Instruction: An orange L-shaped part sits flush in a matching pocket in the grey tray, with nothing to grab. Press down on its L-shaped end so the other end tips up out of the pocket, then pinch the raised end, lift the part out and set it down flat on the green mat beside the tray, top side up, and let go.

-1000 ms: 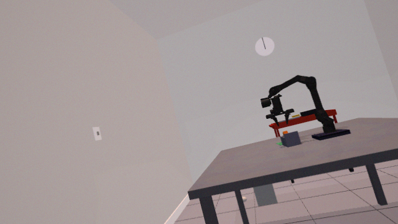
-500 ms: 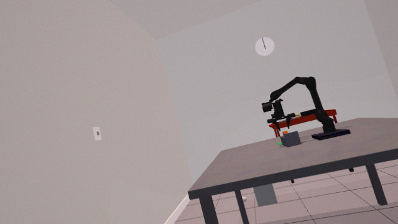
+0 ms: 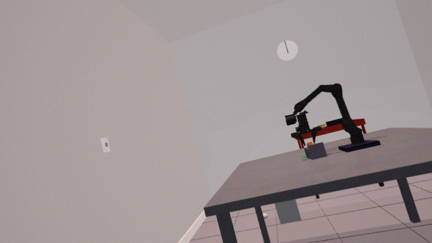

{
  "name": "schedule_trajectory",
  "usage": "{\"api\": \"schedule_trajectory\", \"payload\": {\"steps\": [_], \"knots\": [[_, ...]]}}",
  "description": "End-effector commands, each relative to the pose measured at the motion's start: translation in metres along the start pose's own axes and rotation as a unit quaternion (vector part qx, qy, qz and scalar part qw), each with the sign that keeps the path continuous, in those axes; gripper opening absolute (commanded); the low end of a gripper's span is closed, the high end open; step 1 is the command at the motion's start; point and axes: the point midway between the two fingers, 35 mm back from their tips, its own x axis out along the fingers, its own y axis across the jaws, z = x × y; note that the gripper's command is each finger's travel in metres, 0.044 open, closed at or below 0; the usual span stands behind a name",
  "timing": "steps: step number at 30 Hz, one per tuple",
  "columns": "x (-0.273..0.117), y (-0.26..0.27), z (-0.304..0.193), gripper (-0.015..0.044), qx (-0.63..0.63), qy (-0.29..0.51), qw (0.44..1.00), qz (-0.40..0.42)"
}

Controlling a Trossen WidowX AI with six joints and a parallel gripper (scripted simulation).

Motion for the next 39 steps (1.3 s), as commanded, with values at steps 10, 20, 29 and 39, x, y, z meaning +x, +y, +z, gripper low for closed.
{"api": "schedule_trajectory", "payload": {"steps": [10, 20, 29, 39], "knots": [[0.014, -0.001, 0.000, 0.0254, 0.001, 0.000, 1.000, -0.001], [0.014, -0.001, 0.000, 0.0109, 0.001, 0.000, 1.000, -0.001], [0.014, -0.001, 0.000, 0.0000, 0.001, 0.000, 1.000, -0.001], [0.006, -0.001, 0.000, 0.0000, 0.001, -0.001, 1.000, -0.001]]}}
